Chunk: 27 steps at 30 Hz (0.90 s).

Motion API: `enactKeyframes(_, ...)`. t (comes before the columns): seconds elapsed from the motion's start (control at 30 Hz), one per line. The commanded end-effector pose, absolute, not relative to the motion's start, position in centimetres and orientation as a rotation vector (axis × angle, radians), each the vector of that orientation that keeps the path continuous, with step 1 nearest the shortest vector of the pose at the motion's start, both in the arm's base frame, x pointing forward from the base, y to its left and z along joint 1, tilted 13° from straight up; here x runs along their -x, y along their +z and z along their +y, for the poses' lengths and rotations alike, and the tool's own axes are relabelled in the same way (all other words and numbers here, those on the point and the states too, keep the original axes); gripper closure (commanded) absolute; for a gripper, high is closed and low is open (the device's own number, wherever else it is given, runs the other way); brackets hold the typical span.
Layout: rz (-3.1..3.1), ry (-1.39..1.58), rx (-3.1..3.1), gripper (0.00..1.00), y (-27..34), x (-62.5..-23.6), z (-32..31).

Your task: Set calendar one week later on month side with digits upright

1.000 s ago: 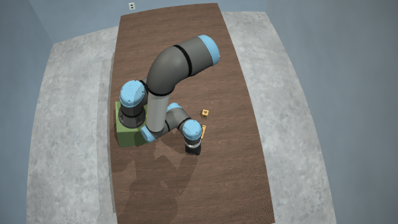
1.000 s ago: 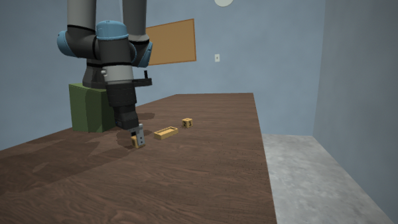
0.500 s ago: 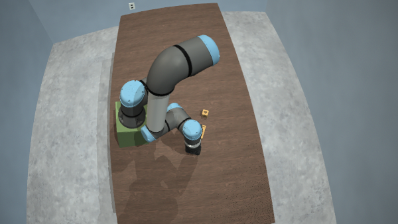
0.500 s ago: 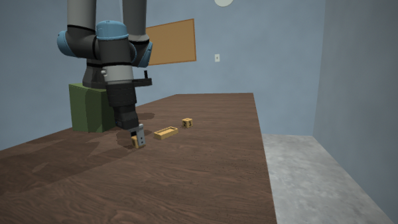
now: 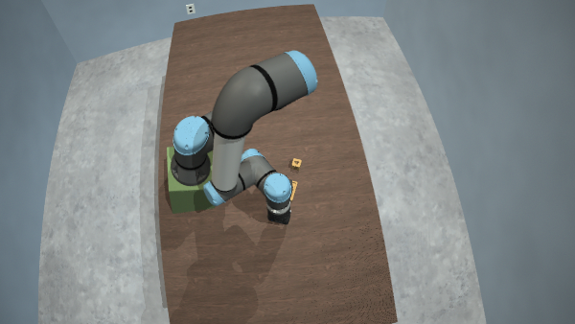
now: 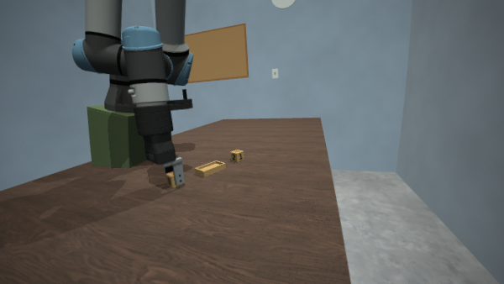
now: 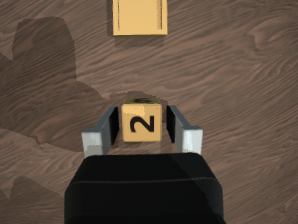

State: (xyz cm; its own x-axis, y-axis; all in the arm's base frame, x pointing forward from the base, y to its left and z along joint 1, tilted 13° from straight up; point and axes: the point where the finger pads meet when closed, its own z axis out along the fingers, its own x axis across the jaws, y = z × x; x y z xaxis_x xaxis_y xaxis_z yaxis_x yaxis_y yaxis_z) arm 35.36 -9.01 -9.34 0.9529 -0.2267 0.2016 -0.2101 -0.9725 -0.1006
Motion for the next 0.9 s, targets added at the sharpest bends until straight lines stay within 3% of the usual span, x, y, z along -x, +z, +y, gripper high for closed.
enactKeyframes(0.0, 0.339, -0.328, 3.028, 0.1, -9.3, -35.4, -9.0)
enactKeyframes(0.87, 0.339, -0.328, 3.028, 0.1, -6.2, -34.7, -9.2)
